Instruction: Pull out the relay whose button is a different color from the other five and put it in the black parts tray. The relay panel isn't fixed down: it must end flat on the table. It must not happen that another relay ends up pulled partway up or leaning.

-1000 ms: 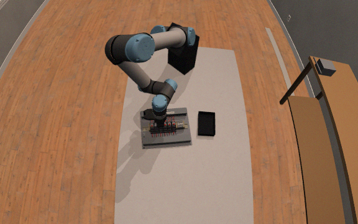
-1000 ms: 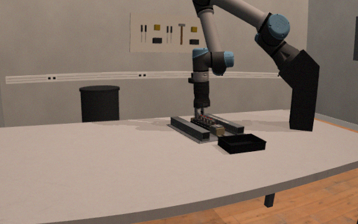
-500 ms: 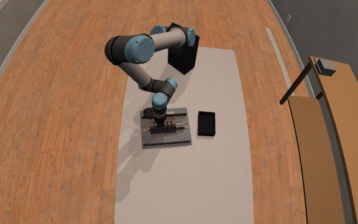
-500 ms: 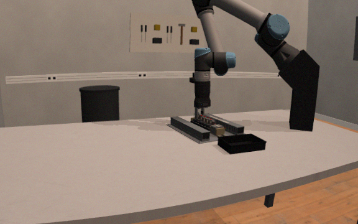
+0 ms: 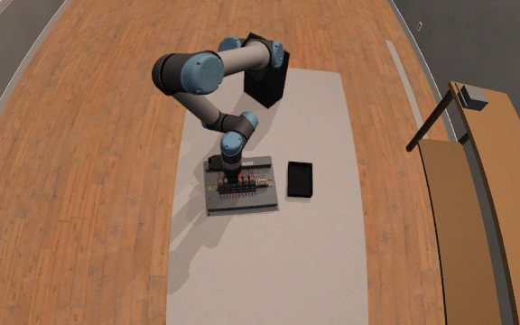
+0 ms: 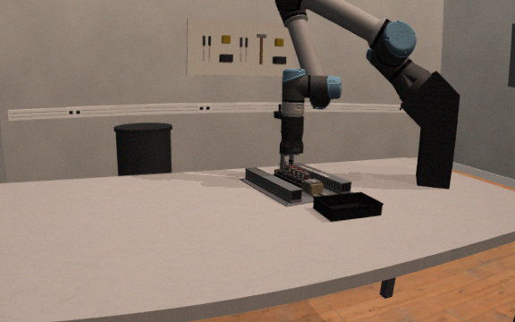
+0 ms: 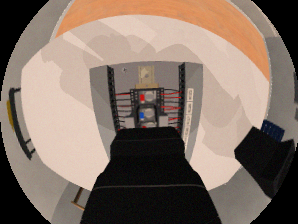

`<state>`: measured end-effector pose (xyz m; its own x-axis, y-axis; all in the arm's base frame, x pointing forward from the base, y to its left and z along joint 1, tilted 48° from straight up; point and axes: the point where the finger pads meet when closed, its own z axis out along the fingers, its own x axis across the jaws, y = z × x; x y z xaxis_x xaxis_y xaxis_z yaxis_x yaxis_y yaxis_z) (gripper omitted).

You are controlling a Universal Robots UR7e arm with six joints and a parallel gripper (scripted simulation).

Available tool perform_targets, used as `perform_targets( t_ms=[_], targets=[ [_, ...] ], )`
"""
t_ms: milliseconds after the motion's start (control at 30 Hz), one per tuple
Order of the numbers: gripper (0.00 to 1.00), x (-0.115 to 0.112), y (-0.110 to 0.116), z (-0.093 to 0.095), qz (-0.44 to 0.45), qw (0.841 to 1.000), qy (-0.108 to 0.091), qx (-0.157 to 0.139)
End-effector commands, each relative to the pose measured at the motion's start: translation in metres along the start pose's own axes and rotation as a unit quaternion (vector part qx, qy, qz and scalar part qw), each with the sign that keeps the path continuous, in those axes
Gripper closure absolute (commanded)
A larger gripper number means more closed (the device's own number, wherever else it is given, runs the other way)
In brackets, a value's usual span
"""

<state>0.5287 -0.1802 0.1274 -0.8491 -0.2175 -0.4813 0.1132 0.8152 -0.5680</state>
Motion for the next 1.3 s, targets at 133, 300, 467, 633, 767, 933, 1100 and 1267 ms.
perform_targets(
  t_ms=[133,300,467,633,767,933,1100,1267],
  targets=[
    [1.0,0.0,0.0,-0.001,0.0,1.0,-0.001,0.0],
    [1.0,0.0,0.0,-0.002,0.0,1.0,-0.001,0.0],
    [1.0,0.0,0.0,-0.005,0.0,1.0,-0.001,0.0],
    [1.0,0.0,0.0,-0.009,0.0,1.0,-0.001,0.0],
    [1.0,0.0,0.0,-0.014,0.0,1.0,-0.001,0.0],
    [1.0,0.0,0.0,-0.019,0.0,1.0,-0.001,0.0],
    [1.0,0.0,0.0,-0.027,0.0,1.0,-0.001,0.0],
    [1.0,0.001,0.0,-0.036,0.0,1.0,-0.001,0.0]
  ],
)
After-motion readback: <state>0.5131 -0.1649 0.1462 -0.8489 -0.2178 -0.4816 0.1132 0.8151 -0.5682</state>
